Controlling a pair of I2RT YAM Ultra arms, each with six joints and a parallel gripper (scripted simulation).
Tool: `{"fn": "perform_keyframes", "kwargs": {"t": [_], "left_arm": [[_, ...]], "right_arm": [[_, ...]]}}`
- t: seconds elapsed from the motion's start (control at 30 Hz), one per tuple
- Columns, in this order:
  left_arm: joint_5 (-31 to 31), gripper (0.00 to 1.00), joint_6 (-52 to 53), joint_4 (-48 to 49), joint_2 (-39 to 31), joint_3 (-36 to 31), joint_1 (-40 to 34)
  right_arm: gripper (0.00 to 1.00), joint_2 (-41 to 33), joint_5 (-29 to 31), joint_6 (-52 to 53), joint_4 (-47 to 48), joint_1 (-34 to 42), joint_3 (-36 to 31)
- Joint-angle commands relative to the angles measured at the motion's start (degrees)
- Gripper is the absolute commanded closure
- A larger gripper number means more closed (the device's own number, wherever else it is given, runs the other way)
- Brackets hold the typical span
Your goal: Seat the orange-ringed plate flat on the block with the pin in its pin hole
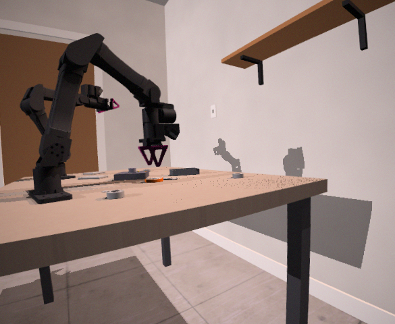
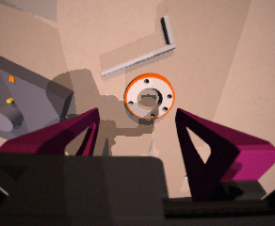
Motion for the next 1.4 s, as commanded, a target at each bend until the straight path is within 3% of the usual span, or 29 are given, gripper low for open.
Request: {"fn": "perform_keyframes", "kwargs": {"t": [0.0, 0.13, 0.27, 0.5, 0.73, 0.83, 1.13, 1.17, 1.2, 1.27, 1.3, 1.37], "left_arm": [[-2.2, 0.0, 5.3, 3.3, -2.3, -2.1, -4.3], [-2.5, 0.0, 3.9, 3.4, -3.0, -0.6, -5.4], [-1.3, 0.0, 2.7, 2.7, -2.4, -3.6, -4.6], [-0.8, 0.0, 2.7, 1.9, -0.6, -0.3, -5.3], [-0.5, 0.0, 2.6, 1.9, 0.7, -0.9, -4.7], [-0.5, 0.0, 2.6, 1.8, -1.3, -0.8, -4.7], [-0.6, 0.0, 2.6, 2.2, -1.3, -0.9, -4.7], [-0.6, 0.0, 2.6, 2.2, -1.3, -0.9, -4.7], [-0.6, 0.0, 2.6, 2.2, -1.3, -0.9, -4.7], [-0.6, 0.0, 2.6, 2.2, -1.3, -0.9, -4.7], [-0.6, 0.0, 2.6, 2.2, -1.3, -0.9, -4.7], [-0.6, 0.0, 2.6, 2.2, -1.3, -0.9, -4.7]], "right_arm": [[0.2, 0.2, 2.8, 2.7, -3.6, -1.2, 2.6], [0.2, -1.0, 1.9, 1.9, -2.4, -1.0, 2.9], [0.2, 0.5, 2.2, 1.8, -1.6, -1.2, 3.1], [0.2, -0.2, 2.2, 2.0, -1.6, -0.8, 3.0], [0.2, -0.1, 2.4, 2.0, -1.7, -1.1, -1.4], [0.2, -0.2, 2.4, 1.9, -1.6, -1.1, 2.1], [0.2, -0.2, 2.4, 1.9, -1.6, -1.1, 2.1], [0.2, 0.4, 2.5, 2.1, -2.2, -1.0, -1.6], [0.2, -2.0, 2.4, 2.1, -1.2, -1.1, 1.9], [0.2, -0.5, 2.4, 1.9, -1.6, -1.0, 2.3], [0.2, 1.9, 2.4, 1.9, -0.3, -1.0, -2.2], [0.2, 1.8, 2.4, 1.9, 0.6, -1.0, -1.7]]}}
